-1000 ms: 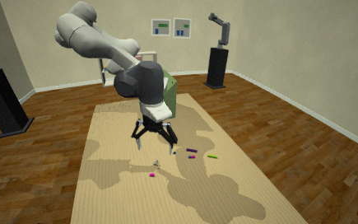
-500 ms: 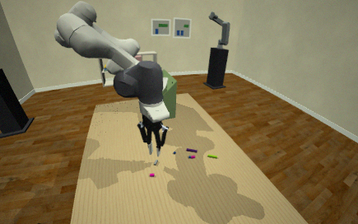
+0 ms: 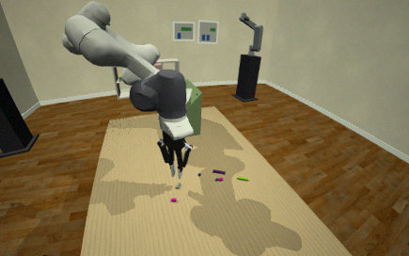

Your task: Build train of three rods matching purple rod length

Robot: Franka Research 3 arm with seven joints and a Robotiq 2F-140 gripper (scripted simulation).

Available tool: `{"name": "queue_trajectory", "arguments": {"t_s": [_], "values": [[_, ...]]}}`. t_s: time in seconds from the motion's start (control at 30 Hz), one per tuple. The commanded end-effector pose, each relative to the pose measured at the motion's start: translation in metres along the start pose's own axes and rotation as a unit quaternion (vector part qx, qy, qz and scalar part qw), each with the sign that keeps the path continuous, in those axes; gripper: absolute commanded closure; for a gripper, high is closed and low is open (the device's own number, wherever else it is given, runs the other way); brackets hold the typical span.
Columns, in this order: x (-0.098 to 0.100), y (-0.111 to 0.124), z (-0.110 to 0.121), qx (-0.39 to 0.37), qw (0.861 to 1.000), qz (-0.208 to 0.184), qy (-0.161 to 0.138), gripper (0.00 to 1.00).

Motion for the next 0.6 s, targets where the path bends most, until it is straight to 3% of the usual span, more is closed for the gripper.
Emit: {"name": "queue_trajectory", "arguments": {"t_s": [0.0, 0.57], "values": [[0.0006, 0.0000, -0.0005, -0.004, 1.000, 0.001, -0.002, 0.85], [-0.0019, 0.0000, -0.0005, -0.004, 1.000, 0.001, -0.002, 0.85]]}}
Point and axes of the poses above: the point where the finger pads meet when closed, its own x axis back along the fingers, its own z axis across the jaws, y = z × x, the point moved 8 cm from there along x, back along the fingers, and after that the axes turned 5 degrees about -x, right-handed, at the moved point
